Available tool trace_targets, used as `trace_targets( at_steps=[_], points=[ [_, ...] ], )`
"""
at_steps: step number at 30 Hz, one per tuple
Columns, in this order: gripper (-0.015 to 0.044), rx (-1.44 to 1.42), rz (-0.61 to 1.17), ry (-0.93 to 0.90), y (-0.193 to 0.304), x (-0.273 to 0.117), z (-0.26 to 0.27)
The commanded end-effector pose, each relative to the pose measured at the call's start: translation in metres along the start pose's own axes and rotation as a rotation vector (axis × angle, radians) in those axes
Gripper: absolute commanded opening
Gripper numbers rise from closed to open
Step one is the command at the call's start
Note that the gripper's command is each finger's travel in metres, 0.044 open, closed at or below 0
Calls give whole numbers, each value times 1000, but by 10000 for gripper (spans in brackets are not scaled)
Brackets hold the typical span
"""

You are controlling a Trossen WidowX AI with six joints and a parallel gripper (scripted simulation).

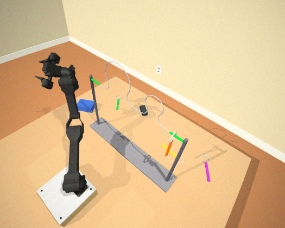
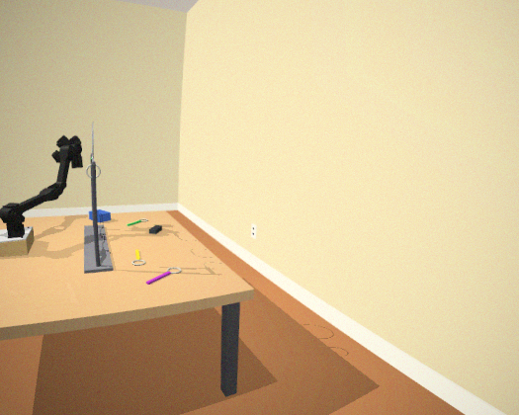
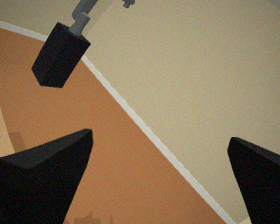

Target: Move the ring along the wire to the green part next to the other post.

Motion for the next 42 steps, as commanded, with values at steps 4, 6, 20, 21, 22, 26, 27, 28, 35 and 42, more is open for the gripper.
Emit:
trace_targets(
  at_steps=[4,6,20,21,22,26,27,28,35,42],
  points=[
    [295,-156,-13,53,-39,4,3],
    [242,-279,-25,99,-70,6,7],
    [160,-900,-107,425,-236,-16,53],
    [160,-941,-113,454,-247,-19,58],
    [160,-980,-119,484,-258,-23,63],
    [160,-1128,-142,608,-300,-41,84],
    [160,-1163,-147,642,-309,-46,90],
    [160,-1197,-152,676,-319,-52,96],
    [160,-1402,-178,937,-379,-97,141],
    [160,-1539,-182,1234,-424,-155,190]
  ],
)
Point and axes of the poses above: the point midway between the two fingers, 35 mm back from their tips, its own x axis out along the fingers, its own z axis across the jaws, y = z × x, the point moved 7 cm from there along -x, back along the fingers, and after that the axes turned 5 degrees about x, right-handed, at the moved point
